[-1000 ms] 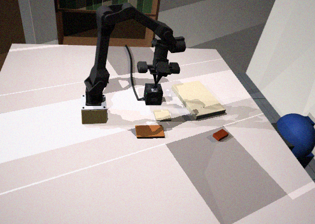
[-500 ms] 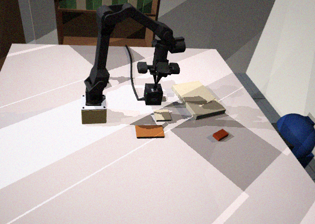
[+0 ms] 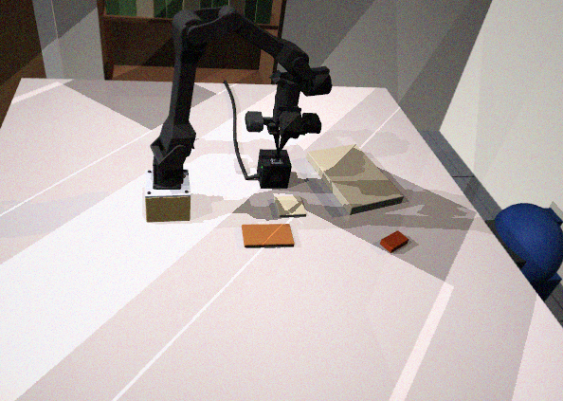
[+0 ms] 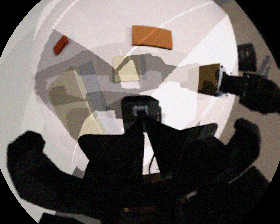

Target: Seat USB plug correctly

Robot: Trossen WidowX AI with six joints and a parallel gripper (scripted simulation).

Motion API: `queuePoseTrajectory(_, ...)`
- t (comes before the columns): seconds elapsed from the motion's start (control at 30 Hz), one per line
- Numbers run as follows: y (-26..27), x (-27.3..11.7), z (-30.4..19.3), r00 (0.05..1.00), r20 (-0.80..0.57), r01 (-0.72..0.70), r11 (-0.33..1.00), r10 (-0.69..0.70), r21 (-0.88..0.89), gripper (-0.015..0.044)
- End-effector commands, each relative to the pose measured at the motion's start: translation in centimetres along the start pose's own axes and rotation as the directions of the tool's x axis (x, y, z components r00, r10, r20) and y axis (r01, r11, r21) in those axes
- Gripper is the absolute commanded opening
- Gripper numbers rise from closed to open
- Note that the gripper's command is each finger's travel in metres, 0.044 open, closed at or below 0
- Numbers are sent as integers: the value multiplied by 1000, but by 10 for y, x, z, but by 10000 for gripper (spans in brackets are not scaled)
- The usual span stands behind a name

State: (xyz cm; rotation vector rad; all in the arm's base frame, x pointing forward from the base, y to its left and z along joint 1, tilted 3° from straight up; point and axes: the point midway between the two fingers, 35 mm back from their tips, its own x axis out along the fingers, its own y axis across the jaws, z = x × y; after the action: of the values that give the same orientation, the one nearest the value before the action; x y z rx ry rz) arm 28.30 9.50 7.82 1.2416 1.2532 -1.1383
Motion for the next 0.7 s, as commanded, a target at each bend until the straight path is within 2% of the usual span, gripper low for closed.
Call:
queuePoseTrajectory(0.0,0,1,0,1000,0,2,1000,-2,0,0)
queuePoseTrajectory(0.67,0,4,0,1000,0,2,1000,-2,0,0)
